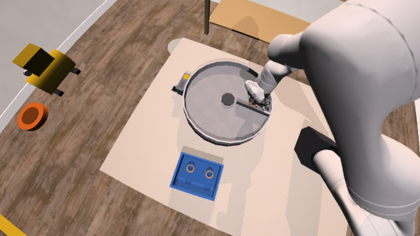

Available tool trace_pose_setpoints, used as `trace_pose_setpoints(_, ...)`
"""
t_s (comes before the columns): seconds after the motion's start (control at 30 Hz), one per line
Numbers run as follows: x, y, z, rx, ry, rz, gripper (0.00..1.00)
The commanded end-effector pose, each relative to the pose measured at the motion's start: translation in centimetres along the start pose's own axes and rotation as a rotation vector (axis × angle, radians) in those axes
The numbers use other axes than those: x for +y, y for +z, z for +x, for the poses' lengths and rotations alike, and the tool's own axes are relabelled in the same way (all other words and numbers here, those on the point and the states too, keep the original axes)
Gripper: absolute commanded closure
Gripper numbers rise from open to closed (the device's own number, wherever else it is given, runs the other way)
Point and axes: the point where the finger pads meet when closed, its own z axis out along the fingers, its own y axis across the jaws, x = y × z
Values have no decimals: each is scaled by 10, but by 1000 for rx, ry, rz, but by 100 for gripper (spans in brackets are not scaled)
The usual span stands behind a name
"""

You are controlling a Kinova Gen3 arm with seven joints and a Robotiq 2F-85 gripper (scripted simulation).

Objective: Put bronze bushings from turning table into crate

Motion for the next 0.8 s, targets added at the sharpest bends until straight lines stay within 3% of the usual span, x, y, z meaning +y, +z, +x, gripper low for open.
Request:
trace_pose_setpoints(0.0,1,-1,0,0,0,-2,100)
trace_pose_setpoints(0.77,4,-1,0,0,0,0,100)
